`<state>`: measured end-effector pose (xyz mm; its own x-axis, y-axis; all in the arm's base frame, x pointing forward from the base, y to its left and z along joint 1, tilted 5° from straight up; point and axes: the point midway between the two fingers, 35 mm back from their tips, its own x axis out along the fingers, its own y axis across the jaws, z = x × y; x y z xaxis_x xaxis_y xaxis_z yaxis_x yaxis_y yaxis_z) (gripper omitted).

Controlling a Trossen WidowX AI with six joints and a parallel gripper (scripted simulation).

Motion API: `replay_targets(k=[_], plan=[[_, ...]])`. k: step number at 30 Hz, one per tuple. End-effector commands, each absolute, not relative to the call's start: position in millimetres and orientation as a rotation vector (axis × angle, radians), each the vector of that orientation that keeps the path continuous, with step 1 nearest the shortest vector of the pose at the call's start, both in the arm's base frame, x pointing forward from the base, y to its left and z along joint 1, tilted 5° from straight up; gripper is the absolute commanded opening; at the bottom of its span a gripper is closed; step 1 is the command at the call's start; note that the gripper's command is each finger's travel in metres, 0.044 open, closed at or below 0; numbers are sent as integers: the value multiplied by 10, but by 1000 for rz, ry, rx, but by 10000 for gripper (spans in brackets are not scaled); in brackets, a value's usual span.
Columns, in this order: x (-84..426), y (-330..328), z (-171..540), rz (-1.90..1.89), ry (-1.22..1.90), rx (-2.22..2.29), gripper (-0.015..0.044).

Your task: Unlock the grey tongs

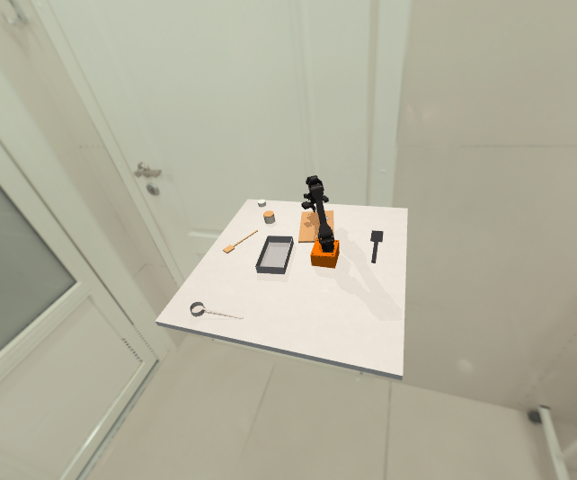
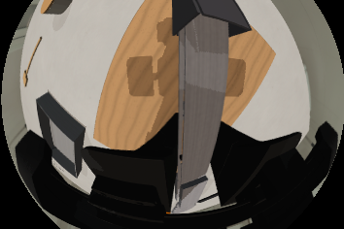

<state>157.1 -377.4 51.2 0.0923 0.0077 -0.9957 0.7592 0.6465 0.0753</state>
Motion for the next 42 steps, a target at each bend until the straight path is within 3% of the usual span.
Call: replay_targets(k=[1, 39, 42], plan=[[1570, -3774, 440, -635, 1386, 702, -150], [1608, -3746, -98, -634, 1386, 703, -150], [1614, -3746, -82, -626, 1384, 702, -71]])
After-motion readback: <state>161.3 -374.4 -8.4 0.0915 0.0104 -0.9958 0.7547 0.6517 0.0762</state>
